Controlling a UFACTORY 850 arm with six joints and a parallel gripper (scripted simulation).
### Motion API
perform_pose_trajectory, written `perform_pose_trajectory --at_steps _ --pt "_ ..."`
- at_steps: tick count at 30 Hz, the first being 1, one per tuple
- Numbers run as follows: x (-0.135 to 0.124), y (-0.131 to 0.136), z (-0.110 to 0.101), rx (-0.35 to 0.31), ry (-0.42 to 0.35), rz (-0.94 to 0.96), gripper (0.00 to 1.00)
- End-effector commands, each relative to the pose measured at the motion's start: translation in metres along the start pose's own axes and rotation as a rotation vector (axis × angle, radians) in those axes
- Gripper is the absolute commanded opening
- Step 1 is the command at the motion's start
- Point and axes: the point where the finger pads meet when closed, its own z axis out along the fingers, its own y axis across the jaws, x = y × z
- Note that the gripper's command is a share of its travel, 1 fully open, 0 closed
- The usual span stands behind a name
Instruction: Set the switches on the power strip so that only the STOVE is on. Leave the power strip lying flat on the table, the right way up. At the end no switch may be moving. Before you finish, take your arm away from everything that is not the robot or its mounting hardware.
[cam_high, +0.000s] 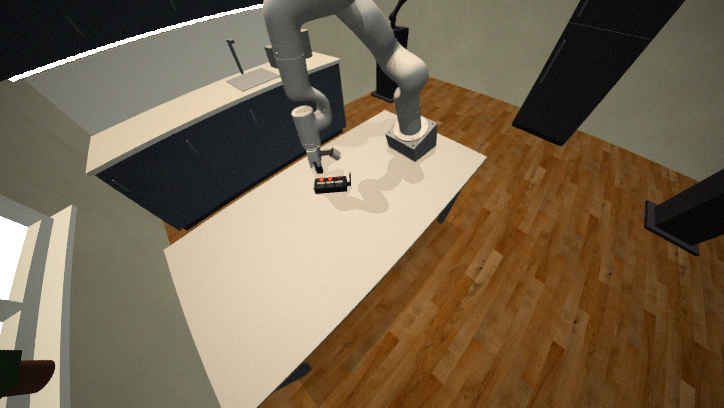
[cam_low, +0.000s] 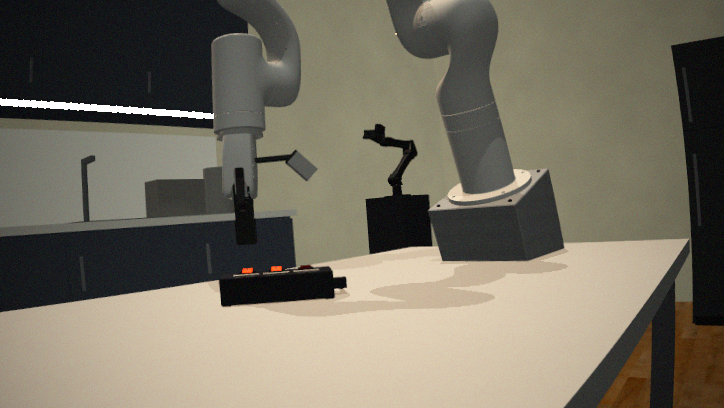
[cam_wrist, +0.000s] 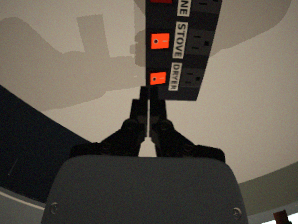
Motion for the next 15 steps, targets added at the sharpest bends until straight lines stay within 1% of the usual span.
perform_pose_trajectory --at_steps 1,15 --pt "-0.001 0.0 0.002 -0.001 -0.003 0.0 0.0" --pt "-0.001 0.001 0.017 -0.001 -0.003 0.0 0.0"
